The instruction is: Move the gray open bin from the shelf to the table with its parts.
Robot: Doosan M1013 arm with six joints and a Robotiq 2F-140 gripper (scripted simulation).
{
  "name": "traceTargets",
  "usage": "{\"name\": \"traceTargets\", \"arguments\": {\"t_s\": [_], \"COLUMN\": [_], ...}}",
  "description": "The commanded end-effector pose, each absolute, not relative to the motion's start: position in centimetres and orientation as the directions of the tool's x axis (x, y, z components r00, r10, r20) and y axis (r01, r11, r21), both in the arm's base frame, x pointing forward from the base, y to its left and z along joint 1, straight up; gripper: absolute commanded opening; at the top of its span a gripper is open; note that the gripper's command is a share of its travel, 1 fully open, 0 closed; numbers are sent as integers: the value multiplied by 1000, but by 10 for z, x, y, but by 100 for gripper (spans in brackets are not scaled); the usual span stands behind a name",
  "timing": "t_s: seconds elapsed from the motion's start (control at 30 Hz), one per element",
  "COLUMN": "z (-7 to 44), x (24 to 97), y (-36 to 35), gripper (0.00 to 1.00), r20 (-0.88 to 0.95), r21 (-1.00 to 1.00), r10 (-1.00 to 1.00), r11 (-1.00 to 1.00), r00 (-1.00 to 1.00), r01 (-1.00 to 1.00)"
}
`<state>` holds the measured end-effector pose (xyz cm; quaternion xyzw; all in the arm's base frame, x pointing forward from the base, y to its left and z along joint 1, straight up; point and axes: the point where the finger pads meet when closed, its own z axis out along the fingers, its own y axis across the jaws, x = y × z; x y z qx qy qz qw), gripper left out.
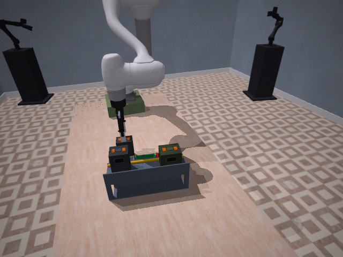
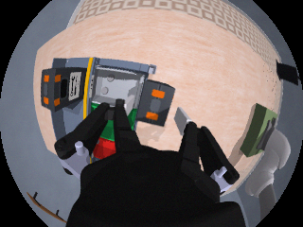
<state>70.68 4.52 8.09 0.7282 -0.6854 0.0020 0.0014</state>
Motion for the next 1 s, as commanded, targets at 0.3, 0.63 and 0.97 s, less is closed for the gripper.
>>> {"name": "traceTargets", "arguments": {"t_s": [0.3,0.63,0.97], "z": [81,83,83], "x": [707,707,707], "y": [45,45,45], "gripper": [57,57,57], "r20": [5,5,5], "r21": [-1,0,1], "r10": [-998,-949,-944], "r11": [-60,-315,-330], "r00": [60,315,330], "r01": [-998,-949,-944]}}
